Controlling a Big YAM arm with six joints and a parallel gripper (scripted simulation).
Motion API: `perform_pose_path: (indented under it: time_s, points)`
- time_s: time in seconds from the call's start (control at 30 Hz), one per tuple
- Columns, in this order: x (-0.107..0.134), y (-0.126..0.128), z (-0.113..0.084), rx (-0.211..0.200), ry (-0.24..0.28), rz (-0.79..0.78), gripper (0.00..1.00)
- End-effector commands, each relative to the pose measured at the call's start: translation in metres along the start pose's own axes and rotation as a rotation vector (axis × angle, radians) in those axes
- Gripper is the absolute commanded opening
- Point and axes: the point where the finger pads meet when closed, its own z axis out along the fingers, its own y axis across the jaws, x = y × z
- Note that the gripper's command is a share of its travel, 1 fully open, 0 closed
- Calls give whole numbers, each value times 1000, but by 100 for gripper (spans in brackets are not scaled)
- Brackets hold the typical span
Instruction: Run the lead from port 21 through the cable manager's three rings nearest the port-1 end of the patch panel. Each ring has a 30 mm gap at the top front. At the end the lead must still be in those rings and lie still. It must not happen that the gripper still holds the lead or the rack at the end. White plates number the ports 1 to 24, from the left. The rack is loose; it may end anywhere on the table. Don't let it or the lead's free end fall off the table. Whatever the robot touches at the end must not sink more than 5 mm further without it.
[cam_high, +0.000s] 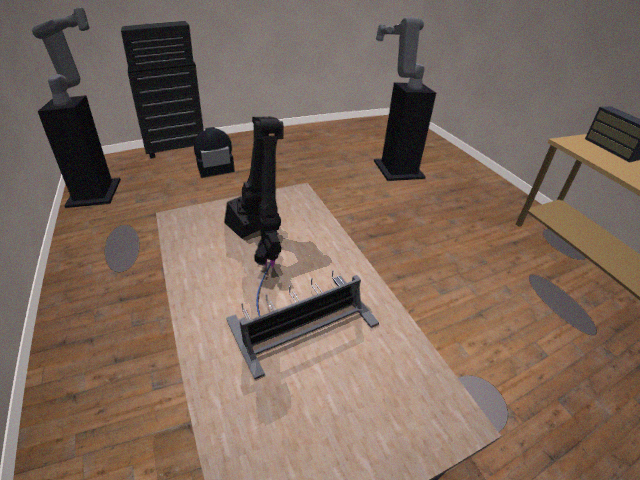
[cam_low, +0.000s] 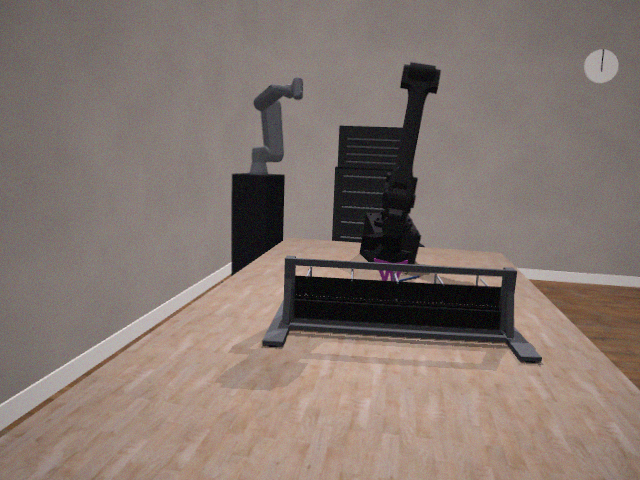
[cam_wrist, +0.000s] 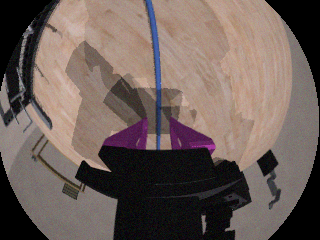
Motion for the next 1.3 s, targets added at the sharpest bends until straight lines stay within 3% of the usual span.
perform_pose_path:
  time_s: [0.0,0.2,0.23,1.27]
  points:
    - [1,1,2,-4,-7,0,33]
    - [1,1,2,-4,-7,0,33]
    - [1,1,2,-4,-7,0,0]
    - [1,1,2,-4,-7,0,0]
